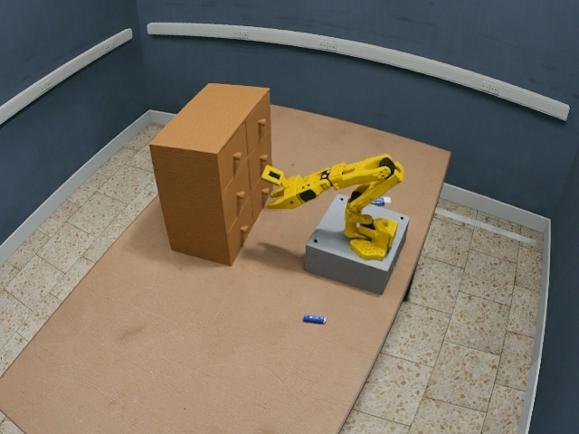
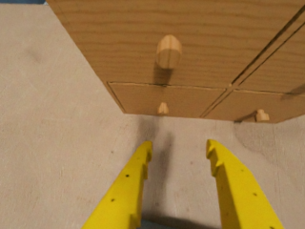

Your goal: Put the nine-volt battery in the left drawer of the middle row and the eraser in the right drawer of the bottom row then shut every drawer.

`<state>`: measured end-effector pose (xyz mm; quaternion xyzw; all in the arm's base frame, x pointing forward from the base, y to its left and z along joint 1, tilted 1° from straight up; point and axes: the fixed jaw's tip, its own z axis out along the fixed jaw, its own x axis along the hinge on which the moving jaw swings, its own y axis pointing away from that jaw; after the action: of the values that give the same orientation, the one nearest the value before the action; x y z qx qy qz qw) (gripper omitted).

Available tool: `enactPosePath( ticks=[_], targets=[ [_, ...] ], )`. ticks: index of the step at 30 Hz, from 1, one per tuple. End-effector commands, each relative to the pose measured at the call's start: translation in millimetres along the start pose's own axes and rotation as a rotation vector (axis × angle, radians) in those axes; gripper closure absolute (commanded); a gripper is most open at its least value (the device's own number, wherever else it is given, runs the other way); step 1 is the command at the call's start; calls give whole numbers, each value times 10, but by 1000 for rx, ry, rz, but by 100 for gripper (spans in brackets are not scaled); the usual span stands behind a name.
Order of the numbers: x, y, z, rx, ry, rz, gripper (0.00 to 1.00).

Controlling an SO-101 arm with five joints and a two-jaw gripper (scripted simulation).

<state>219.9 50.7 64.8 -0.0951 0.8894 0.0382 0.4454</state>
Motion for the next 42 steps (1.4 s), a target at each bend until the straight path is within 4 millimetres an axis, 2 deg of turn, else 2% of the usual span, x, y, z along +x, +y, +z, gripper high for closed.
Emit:
enactPosePath(
  ticks=[1,27,42],
  targets=[
    [127,0,-73,-1,77,-8,79],
    [642,-7,-451,-5,418,-15,79],
    [644,-7,-454,-5,420,-15,79]
  ],
)
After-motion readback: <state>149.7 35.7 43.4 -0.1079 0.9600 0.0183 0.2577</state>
